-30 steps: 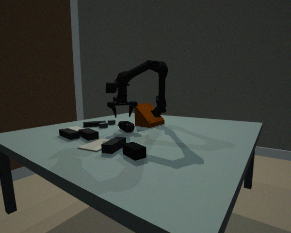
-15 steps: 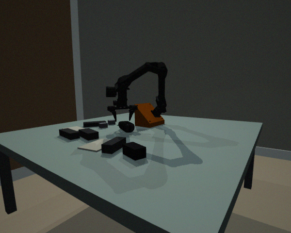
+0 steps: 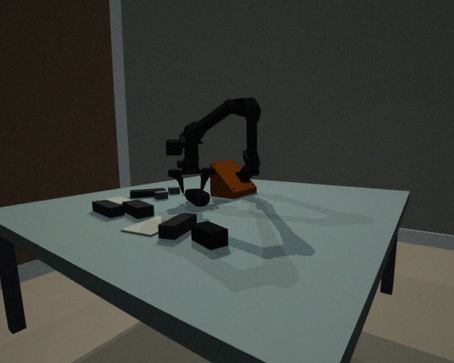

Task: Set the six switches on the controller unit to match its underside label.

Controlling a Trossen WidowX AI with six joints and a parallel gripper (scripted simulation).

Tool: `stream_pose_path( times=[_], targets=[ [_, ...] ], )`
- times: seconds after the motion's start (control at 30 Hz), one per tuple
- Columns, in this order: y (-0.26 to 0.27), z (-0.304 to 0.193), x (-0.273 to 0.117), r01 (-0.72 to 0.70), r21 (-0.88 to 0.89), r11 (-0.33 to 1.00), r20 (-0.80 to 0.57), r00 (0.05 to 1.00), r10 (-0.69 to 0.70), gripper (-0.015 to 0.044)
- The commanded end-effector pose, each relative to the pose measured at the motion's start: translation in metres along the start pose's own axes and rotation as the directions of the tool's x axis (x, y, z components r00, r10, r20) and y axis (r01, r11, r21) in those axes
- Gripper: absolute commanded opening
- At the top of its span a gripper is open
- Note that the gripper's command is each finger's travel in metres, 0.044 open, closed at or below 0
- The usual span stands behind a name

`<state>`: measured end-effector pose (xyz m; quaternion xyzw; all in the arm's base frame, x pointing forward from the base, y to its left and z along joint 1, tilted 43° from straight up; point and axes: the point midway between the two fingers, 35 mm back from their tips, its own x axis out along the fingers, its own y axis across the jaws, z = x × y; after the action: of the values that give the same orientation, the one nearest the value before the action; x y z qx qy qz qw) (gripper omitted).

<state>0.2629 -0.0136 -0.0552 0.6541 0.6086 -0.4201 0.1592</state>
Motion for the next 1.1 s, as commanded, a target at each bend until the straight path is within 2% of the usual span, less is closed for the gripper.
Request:
stream_pose_path(
  times=[0.0,0.33,0.7,1.07],
  targets=[
    [-0.002,0.0,0.002,0.005,0.008,1.0,-0.005,1.0,-0.005,0.0348],
    [-0.002,0.0,0.002,0.005,0.008,1.0,-0.005,1.0,-0.005,0.0281],
    [0.004,-0.002,0.002,0.005,0.008,1.0,-0.005,1.0,-0.005,0.0],
    [0.015,-0.005,0.002,0.005,0.008,1.0,-0.005,1.0,-0.005,0.0]
  ],
)
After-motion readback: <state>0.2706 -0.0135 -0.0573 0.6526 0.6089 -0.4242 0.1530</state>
